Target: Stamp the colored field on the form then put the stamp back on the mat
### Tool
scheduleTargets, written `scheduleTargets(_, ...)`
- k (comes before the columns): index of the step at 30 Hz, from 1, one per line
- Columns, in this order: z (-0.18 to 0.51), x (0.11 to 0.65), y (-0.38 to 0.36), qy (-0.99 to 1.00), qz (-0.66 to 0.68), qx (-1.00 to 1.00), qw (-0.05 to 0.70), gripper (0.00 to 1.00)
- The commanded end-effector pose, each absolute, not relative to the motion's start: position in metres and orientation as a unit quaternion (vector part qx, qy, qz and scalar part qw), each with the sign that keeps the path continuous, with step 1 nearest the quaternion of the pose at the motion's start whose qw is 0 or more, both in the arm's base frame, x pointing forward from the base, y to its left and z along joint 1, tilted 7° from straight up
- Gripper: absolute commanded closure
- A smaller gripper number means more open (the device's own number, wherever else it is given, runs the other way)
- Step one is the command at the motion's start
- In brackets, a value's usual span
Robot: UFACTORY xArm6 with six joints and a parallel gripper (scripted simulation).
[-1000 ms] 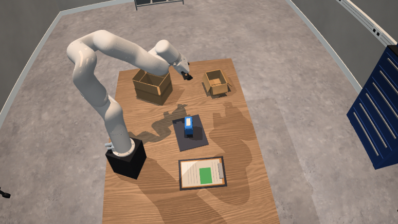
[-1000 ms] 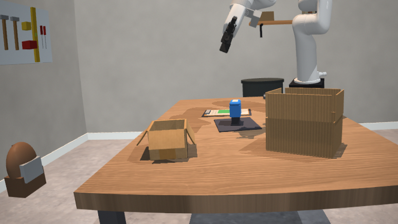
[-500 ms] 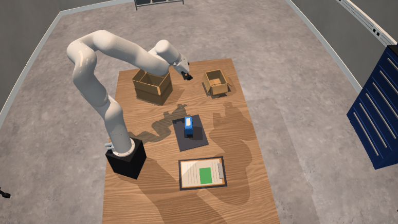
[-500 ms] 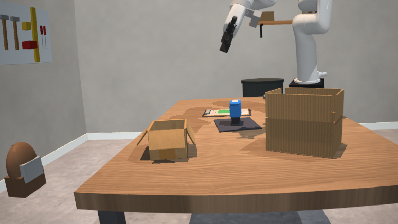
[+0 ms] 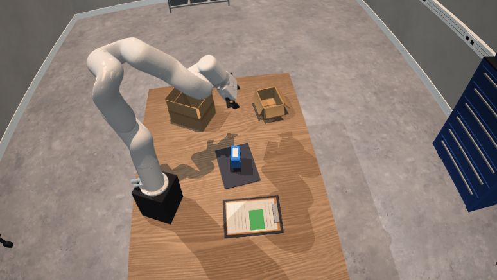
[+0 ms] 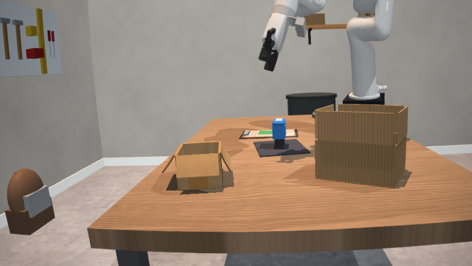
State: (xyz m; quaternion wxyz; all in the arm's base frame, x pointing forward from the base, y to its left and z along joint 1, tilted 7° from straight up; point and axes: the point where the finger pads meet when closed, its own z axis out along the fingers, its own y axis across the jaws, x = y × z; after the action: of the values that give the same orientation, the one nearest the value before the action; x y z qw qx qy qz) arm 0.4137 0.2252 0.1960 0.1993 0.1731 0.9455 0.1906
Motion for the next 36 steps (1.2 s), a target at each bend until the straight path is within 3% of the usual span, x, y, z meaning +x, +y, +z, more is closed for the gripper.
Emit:
scheduleTargets(1, 0.181, 0.416, 0.213, 0.936, 0.183, 0.246, 0.175, 0.00)
scheduleTargets(36, 0.066, 0.381, 0.120, 0.701, 0.090, 0.708, 0.004, 0.00)
